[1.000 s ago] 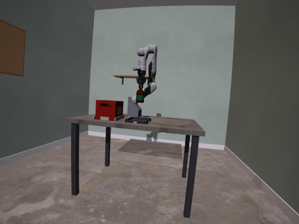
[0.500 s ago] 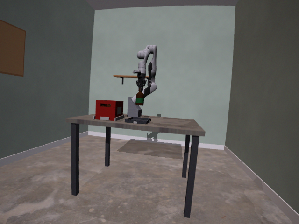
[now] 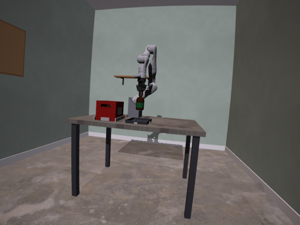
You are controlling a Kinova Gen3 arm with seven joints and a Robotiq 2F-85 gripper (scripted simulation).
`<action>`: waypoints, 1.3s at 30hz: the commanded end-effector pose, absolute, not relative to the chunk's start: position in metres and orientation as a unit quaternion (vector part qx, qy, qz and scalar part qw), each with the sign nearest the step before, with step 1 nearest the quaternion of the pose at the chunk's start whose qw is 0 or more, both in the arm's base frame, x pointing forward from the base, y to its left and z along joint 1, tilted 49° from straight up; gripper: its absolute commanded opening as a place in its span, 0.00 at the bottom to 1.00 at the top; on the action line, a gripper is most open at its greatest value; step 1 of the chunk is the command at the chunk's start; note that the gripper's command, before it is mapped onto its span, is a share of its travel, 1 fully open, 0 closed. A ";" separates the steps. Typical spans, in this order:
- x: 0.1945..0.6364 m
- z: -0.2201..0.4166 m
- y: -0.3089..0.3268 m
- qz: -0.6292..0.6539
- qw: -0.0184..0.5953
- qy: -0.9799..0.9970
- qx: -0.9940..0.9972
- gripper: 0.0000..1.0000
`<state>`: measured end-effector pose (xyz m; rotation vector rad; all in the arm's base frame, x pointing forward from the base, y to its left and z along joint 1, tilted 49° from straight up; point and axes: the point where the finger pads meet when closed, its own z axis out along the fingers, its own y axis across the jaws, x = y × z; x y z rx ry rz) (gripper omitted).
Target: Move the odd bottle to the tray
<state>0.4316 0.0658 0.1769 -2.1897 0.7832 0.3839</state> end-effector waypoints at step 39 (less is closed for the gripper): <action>0.427 0.123 0.129 0.154 0.382 0.304 -0.859 0.00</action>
